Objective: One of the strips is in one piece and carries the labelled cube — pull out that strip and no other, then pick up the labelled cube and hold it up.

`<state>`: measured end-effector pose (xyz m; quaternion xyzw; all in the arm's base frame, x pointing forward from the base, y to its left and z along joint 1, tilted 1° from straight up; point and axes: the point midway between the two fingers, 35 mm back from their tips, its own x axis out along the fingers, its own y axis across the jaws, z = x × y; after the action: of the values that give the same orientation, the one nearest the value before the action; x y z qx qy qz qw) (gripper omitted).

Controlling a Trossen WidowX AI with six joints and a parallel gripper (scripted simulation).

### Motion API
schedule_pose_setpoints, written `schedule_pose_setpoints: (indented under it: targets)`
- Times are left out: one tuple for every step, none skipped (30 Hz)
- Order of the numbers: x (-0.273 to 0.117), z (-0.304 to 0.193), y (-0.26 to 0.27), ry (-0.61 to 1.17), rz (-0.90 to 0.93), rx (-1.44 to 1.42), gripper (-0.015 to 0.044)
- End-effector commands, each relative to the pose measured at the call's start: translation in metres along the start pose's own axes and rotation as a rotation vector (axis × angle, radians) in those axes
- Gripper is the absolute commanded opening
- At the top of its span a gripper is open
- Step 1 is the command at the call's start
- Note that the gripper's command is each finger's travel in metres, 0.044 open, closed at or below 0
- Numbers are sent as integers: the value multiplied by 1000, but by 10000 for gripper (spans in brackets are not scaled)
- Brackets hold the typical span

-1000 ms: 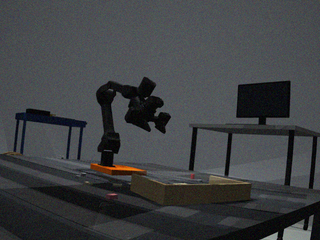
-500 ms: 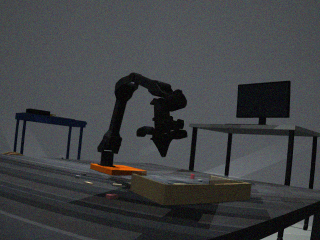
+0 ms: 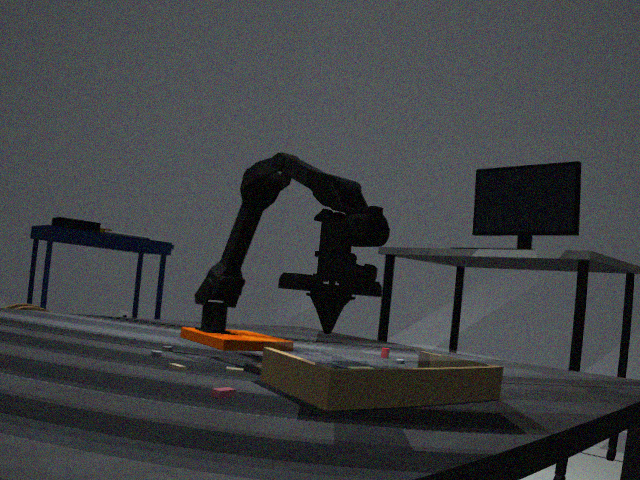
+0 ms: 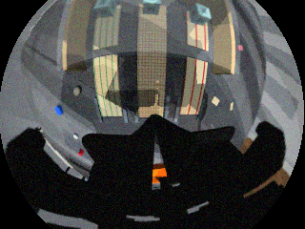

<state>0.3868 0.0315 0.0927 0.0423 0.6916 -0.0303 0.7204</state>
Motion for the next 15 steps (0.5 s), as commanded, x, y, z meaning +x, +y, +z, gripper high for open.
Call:
schedule_pose_setpoints:
  targets:
    - [8,0,0,7,-3,6,0]
    - [10,0,0,7,-3,6,0]
    - [11,0,0,7,-3,6,0]
    - [13,0,0,7,-3,6,0]
    - [15,0,0,7,-3,6,0]
    - [16,0,0,7,-3,6,0]
    - [18,0,0,7,-3,6,0]
    - [20,0,0,7,-3,6,0]
    - [21,0,0,7,-3,6,0]
    - [23,0,0,7,-3,6,0]
    - [25,0,1,7,-3,6,0]
    - [26,0,1,7,-3,6,0]
    - [28,0,1,7,-3,6,0]
    - [30,-1,1,7,-3,6,0]
    - [31,-1,1,7,-3,6,0]
